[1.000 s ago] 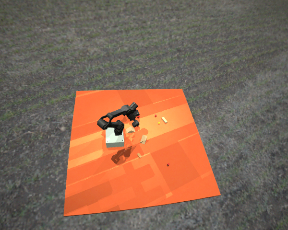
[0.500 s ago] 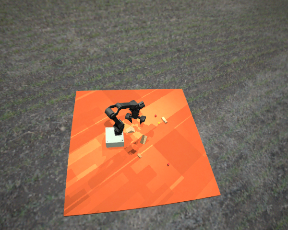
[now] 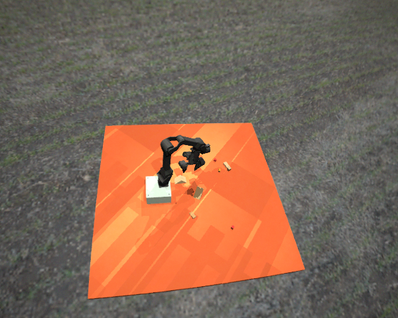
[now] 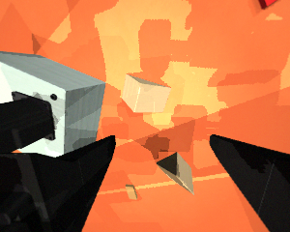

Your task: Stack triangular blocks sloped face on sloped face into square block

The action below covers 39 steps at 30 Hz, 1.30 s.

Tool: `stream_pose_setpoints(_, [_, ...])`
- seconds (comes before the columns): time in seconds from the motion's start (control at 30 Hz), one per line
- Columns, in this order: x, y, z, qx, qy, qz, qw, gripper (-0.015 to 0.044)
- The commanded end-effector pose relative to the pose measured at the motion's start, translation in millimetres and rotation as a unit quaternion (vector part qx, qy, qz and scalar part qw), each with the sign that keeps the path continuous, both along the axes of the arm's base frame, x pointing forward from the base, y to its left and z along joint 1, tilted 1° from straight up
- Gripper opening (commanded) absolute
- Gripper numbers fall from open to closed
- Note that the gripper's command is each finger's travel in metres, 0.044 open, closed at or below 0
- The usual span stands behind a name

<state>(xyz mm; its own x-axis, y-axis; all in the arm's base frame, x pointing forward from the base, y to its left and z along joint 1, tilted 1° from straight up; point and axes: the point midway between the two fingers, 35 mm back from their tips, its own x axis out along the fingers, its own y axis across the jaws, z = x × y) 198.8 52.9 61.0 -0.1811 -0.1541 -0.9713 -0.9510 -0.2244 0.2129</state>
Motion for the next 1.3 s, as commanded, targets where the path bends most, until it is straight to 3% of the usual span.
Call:
stream_pose_setpoints(0.0, [24, -1, -21, 0.160, 0.188, 0.304, 0.920, 0.0440])
stream_pose_setpoints(0.4, [34, -2, -40, 0.341, 0.249, 0.511, 0.749, 0.0440])
stream_pose_setpoints(0.97, [34, -2, -41, 0.343, 0.249, 0.512, 0.748, 0.0440])
stream_pose_setpoints(1.27, [1, 2, -83, 0.343, 0.250, 0.511, 0.747, 0.0440])
